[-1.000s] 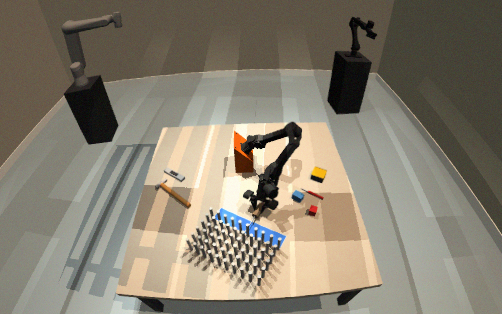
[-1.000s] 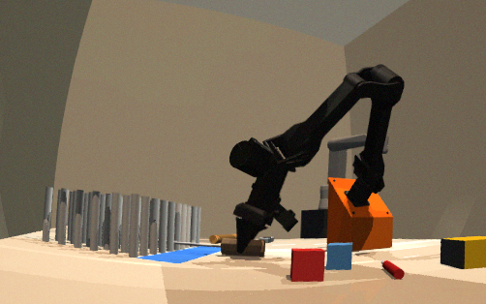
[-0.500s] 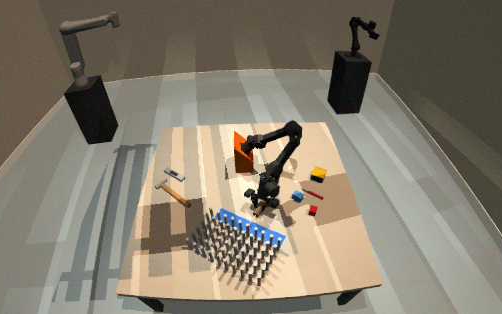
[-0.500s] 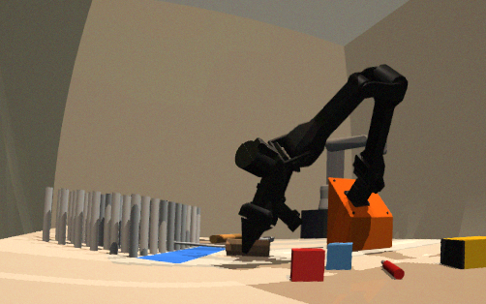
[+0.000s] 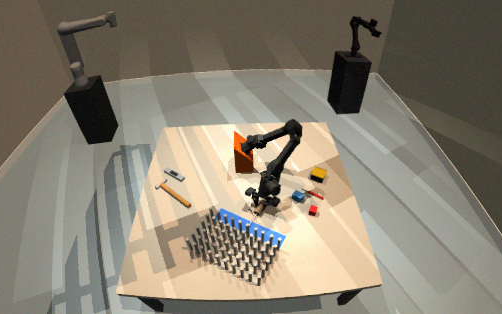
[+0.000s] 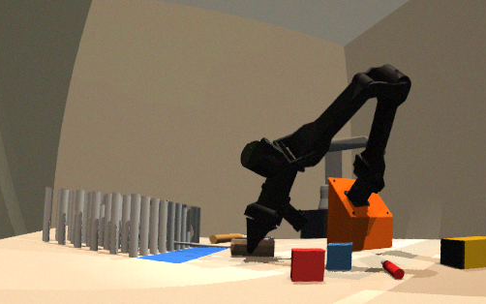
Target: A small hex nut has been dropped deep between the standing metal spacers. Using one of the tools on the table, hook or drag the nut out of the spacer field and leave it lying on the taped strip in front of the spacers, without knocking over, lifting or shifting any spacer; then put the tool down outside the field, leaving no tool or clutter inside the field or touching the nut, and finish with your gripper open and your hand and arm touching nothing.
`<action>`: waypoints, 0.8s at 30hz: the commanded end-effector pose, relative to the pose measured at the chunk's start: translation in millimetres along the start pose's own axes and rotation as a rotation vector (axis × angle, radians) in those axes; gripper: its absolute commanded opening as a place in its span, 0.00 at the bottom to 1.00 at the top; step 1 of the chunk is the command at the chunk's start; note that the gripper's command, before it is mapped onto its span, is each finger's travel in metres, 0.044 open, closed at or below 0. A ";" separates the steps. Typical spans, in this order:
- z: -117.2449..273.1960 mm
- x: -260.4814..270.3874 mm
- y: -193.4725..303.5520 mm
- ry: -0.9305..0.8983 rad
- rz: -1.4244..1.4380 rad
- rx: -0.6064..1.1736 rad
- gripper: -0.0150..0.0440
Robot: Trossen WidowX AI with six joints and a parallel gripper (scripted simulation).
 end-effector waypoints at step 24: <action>6.4 3.9 -16.3 -0.002 -0.004 0.004 0.25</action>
Point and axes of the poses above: the point midway between the two fingers, 35 mm back from their tips, its own z axis back along the fingers, its own x axis across the jaws, y = z × x, the point moved 5 cm from there along z, back along the fingers, and after that the axes turned 11 degrees about -z, right-handed, at the moved point
